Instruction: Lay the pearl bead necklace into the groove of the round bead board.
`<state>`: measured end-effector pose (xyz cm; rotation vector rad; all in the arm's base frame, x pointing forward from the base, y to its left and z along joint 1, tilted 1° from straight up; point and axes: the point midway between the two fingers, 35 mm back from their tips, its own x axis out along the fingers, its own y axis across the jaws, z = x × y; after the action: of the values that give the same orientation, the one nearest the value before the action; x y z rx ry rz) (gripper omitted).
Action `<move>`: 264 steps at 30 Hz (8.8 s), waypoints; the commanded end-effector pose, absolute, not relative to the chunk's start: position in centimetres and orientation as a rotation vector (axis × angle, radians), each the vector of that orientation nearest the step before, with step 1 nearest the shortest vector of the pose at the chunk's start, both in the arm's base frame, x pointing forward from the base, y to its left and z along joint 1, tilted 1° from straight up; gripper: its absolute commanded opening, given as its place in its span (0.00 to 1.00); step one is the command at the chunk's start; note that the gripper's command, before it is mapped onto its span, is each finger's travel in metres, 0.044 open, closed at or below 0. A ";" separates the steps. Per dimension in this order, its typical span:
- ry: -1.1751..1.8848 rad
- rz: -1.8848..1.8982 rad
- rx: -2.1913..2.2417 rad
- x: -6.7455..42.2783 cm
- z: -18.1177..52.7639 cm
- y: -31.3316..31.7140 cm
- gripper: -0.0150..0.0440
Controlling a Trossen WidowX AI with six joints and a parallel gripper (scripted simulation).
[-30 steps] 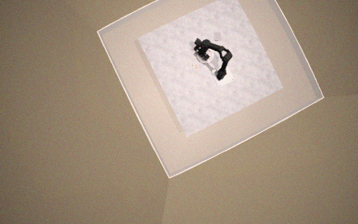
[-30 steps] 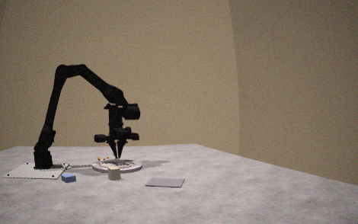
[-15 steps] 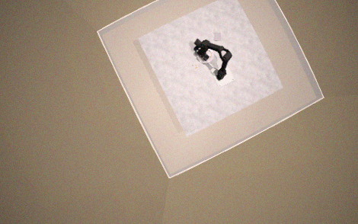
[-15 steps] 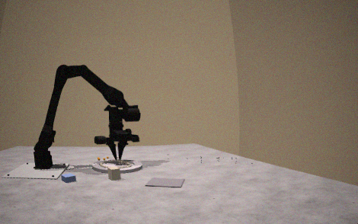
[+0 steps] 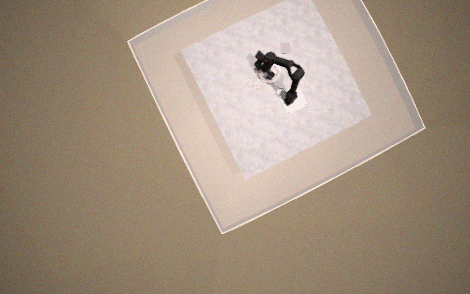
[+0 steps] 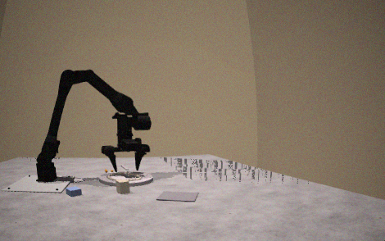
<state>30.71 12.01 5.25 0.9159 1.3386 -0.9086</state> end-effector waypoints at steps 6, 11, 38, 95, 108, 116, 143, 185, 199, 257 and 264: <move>1.341 -0.911 0.919 30.7 5.5 12.0 1.00; 1.341 -0.911 0.919 30.7 5.5 12.0 1.00; 1.341 -0.892 0.891 35.4 9.0 3.1 0.46; 1.338 -0.891 0.896 35.5 5.3 3.0 0.25; 1.338 -0.891 0.896 35.5 5.3 3.0 0.25; 1.340 -0.891 0.893 35.5 5.7 3.0 0.25; 1.340 -0.891 0.891 36.5 5.0 3.0 0.25; 1.337 -0.902 0.904 35.6 6.5 4.8 0.82; 1.322 -0.949 0.957 31.0 8.7 11.1 0.46; 1.319 -0.944 0.957 31.1 4.9 11.0 0.25; 1.319 -0.944 0.957 31.1 4.9 11.0 0.25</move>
<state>31.07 10.99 4.92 0.9565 1.3196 -0.9447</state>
